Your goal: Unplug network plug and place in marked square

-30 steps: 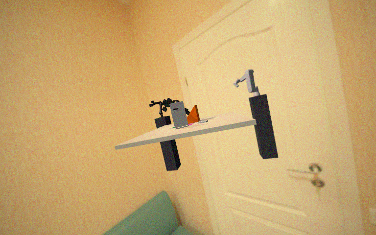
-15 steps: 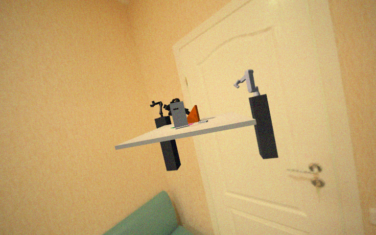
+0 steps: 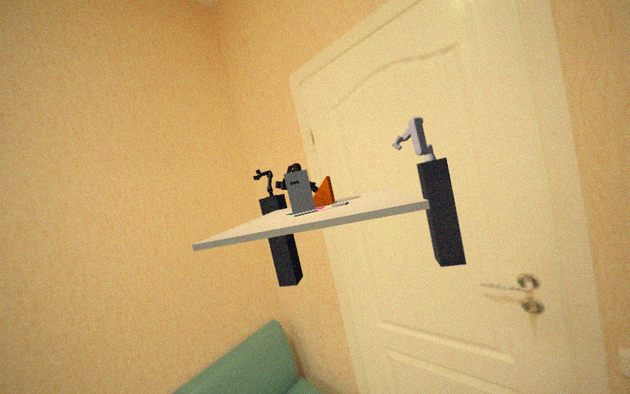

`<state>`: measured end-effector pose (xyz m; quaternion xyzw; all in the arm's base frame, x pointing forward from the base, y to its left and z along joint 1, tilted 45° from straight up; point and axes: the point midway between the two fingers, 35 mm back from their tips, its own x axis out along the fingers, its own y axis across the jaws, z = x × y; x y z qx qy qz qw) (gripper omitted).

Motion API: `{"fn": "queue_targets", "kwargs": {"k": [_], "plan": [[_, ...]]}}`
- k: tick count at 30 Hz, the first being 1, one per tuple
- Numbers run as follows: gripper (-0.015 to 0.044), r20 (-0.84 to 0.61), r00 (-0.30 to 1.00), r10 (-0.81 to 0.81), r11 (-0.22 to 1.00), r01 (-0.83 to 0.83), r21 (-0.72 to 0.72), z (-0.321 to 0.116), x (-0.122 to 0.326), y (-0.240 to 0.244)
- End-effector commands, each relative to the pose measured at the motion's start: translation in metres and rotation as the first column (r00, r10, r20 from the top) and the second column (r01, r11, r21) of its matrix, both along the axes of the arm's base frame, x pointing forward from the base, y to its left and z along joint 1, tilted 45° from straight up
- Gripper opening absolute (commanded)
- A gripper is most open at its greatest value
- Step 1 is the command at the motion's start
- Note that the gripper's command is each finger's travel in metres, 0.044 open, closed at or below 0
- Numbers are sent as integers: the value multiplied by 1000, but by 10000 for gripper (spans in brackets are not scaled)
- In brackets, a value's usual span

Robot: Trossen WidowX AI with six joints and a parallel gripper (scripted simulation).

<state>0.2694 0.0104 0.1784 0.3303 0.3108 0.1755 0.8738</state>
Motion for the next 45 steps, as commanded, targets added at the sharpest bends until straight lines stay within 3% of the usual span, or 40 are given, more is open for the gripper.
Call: {"fn": "queue_targets", "kwargs": {"k": [1, 14, 45], "plan": [[156, -15, 1000, -3, 1000, 3, 18, -3, -1, 0], [156, -14, 1000, -3, 1000, 3, 20, -17, 49, 21], [156, -13, 1000, -3, 1000, 3, 21, -27, 85, 35]]}}
